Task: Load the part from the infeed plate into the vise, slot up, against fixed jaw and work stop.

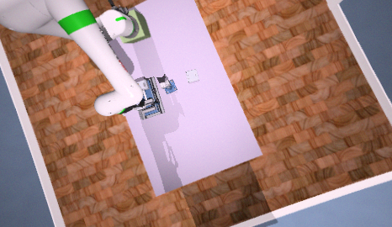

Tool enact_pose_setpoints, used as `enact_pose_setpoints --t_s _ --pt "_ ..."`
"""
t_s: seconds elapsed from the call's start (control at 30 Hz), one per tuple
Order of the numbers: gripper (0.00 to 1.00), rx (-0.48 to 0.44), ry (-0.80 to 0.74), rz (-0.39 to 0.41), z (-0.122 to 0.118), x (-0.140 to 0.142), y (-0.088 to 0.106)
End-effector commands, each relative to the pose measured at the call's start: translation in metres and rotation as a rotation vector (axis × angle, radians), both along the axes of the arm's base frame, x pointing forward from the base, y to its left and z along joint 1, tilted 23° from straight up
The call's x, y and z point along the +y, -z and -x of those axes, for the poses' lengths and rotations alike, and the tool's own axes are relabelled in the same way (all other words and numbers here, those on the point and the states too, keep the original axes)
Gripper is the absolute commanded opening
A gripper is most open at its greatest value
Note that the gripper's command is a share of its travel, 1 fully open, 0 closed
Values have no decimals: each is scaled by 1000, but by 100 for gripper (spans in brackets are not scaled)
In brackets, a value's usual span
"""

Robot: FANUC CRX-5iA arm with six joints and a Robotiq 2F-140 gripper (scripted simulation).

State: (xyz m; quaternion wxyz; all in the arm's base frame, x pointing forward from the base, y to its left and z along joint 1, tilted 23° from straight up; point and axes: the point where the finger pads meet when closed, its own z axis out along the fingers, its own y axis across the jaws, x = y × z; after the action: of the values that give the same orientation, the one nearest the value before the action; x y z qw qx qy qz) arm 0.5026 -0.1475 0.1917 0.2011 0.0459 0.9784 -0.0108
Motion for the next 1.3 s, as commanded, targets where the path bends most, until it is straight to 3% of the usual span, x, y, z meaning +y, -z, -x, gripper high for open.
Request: enact_pose_setpoints --t_s 0.0,0.63,1.27 --pt "0 0 0 0 -2 0 4" --pt "0 0 0 0 -10 -1 21" --pt "0 0 0 0 -11 -1 24"
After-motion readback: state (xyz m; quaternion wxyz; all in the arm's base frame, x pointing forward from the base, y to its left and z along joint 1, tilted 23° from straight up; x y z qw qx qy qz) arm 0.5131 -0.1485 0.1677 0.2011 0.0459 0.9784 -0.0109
